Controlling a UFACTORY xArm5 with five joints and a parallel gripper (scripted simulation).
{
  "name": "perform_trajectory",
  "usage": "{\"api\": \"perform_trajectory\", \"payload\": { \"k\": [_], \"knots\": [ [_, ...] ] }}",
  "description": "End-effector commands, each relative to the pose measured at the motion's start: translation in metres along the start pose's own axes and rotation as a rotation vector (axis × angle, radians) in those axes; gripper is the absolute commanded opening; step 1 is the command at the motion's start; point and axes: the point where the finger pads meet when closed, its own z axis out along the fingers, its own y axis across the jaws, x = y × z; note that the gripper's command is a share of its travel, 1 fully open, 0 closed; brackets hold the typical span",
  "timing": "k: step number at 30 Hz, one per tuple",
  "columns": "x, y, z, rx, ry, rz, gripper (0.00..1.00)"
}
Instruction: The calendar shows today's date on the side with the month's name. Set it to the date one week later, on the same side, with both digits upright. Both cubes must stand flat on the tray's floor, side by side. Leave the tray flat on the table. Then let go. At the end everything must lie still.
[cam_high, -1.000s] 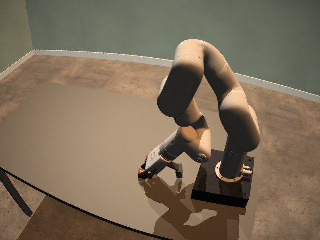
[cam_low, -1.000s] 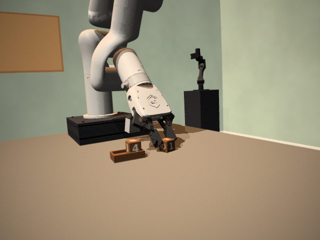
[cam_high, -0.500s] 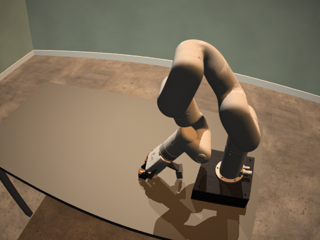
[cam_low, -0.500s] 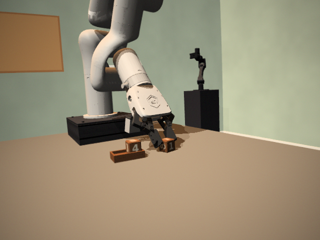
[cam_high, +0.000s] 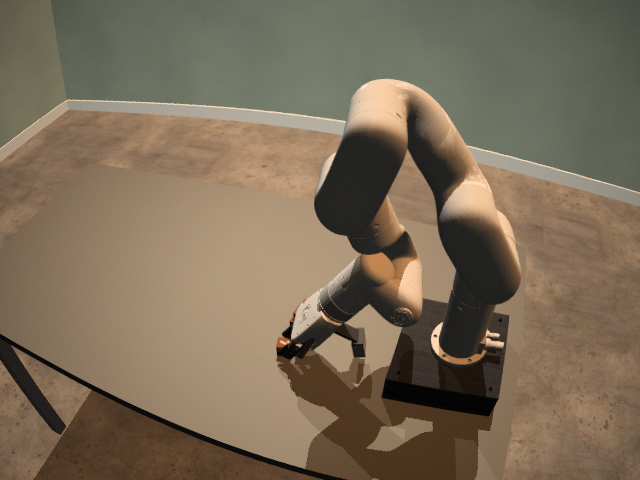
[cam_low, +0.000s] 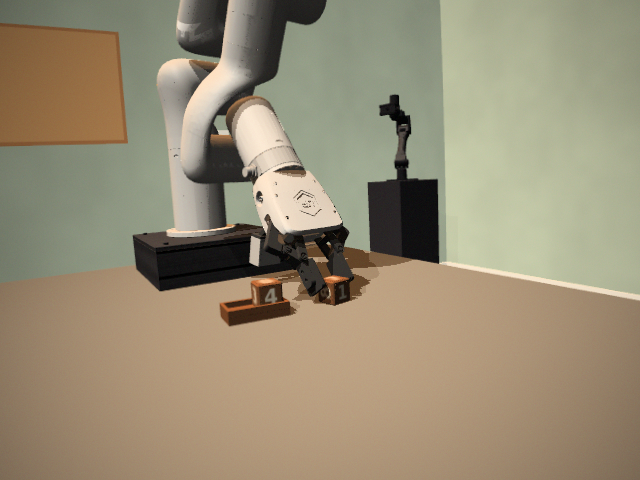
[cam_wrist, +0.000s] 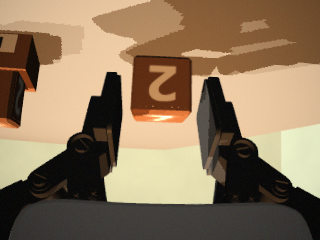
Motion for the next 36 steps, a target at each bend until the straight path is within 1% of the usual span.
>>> {"api": "perform_trajectory", "payload": {
  "k": [1,7,8,36],
  "knots": [
    [-0.0006,0.0000,-0.0002,0.000,-0.002,0.000,0.47],
    [-0.0006,0.0000,-0.0002,0.000,-0.002,0.000,0.47],
    [-0.0006,0.0000,-0.0002,0.000,-0.002,0.000,0.27],
    [-0.0006,0.0000,-0.0002,0.000,-0.002,0.000,0.27]
  ]
}}
